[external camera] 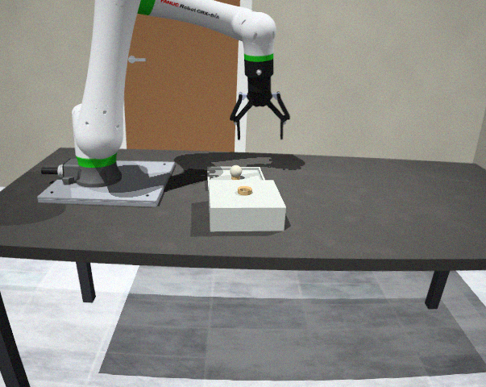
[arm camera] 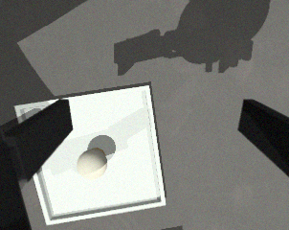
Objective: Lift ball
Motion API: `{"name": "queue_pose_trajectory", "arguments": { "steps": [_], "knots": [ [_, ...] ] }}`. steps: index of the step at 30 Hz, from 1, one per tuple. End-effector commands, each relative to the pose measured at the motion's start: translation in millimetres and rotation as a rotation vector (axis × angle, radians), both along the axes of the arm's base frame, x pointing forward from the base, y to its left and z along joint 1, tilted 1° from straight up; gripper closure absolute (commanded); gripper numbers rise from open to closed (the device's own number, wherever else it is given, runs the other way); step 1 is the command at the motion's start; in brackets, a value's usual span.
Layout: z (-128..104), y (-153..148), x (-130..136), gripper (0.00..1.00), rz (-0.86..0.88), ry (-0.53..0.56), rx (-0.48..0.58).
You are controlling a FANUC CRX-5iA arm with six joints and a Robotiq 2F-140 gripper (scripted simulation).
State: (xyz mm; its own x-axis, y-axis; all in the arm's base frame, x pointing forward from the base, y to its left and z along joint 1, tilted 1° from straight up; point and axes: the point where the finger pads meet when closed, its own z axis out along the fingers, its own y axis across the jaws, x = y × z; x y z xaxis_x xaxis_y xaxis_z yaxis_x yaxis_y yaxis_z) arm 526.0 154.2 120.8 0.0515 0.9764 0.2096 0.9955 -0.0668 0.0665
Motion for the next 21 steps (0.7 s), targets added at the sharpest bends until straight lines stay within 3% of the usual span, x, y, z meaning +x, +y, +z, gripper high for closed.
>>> {"name": "queue_pose_trajectory", "arguments": {
  "steps": [1,10,18,21],
  "knots": [
    [0,-28,-31,0.0,0.052,0.019,-0.072],
    [0,-74,-76,0.0,0.134,0.061,-0.186],
    [-2,-78,-80,0.0,0.141,0.065,-0.195],
    [-40,-77,-79,0.0,0.141,0.065,-0.195]
  ]
}}
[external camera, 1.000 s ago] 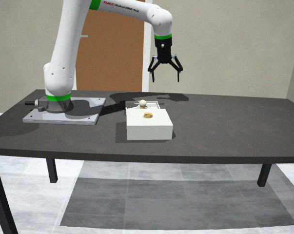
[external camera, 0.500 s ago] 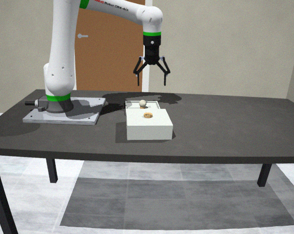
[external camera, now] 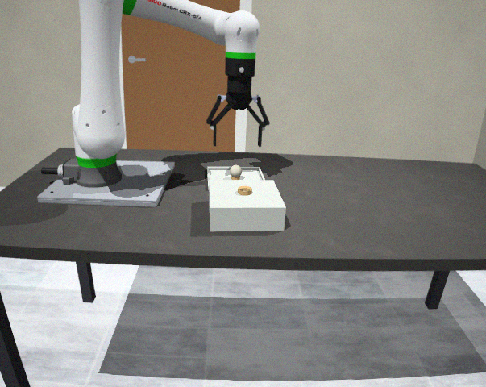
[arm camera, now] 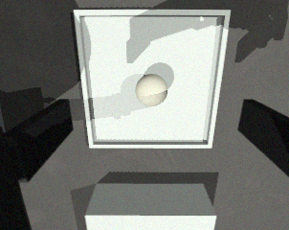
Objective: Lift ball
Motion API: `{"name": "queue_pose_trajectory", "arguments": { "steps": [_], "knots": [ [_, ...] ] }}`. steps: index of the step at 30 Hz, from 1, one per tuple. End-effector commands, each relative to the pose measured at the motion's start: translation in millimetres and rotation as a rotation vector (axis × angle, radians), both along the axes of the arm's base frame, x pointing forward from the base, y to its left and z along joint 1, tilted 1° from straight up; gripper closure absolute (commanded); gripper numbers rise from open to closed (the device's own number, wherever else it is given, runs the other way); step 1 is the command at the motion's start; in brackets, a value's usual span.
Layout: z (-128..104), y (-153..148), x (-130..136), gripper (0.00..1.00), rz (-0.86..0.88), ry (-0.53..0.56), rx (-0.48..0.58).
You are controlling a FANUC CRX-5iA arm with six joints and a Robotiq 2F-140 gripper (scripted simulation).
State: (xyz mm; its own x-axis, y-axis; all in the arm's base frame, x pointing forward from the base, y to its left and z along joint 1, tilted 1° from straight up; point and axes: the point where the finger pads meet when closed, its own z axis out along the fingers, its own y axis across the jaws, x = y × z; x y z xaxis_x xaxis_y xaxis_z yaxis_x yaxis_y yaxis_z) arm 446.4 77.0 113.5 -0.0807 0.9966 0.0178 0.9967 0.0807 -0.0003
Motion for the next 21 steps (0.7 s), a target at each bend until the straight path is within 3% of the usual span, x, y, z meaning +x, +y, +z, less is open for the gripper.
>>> {"name": "queue_pose_trajectory", "arguments": {
  "steps": [1,8,20,21],
  "knots": [
    [-41,1,0,0.0,0.001,-0.001,-0.001],
    [-92,1,0,0.0,0.001,-0.001,-0.001],
    [-93,1,0,0.0,0.001,-0.001,-0.001],
    [-93,1,0,0.9,0.001,-0.001,-0.001]
  ]
}}
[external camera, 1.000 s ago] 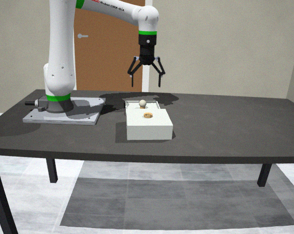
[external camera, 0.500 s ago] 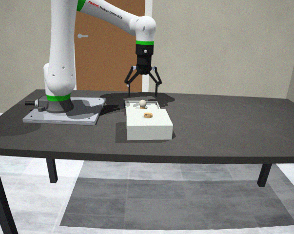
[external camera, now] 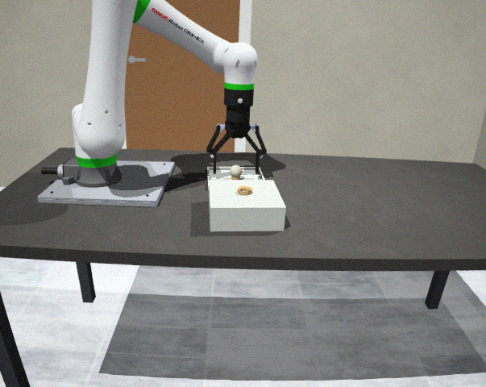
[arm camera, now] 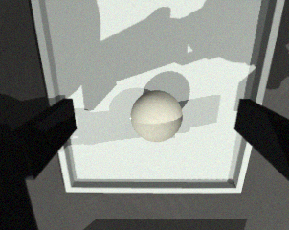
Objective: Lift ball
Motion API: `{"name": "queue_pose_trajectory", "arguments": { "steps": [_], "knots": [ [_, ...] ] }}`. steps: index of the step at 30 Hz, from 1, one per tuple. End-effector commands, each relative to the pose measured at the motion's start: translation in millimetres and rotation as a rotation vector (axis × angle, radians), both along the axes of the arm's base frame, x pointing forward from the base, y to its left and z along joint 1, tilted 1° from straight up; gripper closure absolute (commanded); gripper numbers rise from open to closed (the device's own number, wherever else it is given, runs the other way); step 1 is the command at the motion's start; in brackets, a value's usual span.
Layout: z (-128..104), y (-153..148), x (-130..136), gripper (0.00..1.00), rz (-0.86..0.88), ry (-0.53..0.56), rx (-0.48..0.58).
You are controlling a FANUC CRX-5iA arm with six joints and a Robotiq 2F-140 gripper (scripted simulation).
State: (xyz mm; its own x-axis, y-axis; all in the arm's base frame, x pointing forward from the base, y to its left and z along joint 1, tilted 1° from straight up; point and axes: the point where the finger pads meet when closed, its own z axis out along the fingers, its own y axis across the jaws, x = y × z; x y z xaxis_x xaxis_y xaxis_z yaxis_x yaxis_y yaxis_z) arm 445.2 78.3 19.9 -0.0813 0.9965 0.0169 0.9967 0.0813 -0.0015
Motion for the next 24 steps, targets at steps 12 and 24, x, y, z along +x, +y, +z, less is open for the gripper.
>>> {"name": "queue_pose_trajectory", "arguments": {
  "steps": [12,24],
  "knots": [
    [1,0,1,0.9,0.0,-0.002,0.0],
    [52,-2,0,0.9,0.0,-0.002,0.0]
  ]
}}
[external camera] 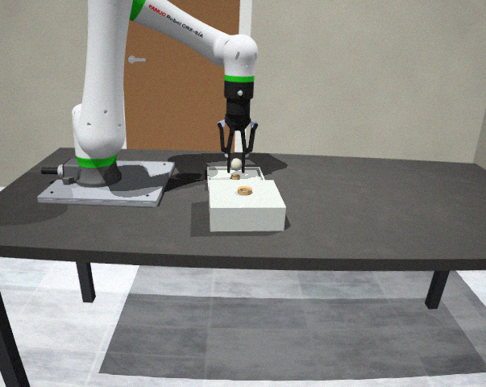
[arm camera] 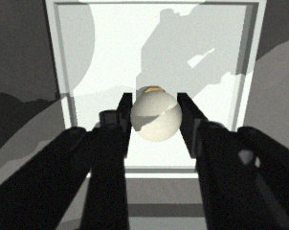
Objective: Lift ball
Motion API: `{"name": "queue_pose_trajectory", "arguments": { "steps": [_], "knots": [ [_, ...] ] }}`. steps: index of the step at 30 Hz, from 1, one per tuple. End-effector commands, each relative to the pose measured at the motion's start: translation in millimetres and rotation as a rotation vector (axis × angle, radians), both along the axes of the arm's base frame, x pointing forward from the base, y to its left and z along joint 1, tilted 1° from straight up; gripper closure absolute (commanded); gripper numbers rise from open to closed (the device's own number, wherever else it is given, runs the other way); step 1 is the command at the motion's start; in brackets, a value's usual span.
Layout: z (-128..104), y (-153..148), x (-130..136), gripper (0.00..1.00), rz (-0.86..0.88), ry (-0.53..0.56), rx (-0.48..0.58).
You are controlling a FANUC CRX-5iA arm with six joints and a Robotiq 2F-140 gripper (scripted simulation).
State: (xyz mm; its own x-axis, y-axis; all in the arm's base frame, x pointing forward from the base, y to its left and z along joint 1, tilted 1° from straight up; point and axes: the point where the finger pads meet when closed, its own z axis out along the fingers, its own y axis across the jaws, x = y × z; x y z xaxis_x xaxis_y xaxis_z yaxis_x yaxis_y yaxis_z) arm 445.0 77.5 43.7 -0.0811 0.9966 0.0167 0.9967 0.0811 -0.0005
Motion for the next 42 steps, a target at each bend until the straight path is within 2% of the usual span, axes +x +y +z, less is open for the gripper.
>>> {"name": "queue_pose_trajectory", "arguments": {
  "steps": [1,3,5,42],
  "knots": [
    [29,-1,0,0.9,0.0,-0.001,0.0],
    [48,-1,0,0.9,0.0,-0.001,0.0],
    [56,-1,-1,0.9,0.0,-0.001,0.0],
    [56,-1,-1,0.9,0.0,-0.001,0.0]
  ]
}}
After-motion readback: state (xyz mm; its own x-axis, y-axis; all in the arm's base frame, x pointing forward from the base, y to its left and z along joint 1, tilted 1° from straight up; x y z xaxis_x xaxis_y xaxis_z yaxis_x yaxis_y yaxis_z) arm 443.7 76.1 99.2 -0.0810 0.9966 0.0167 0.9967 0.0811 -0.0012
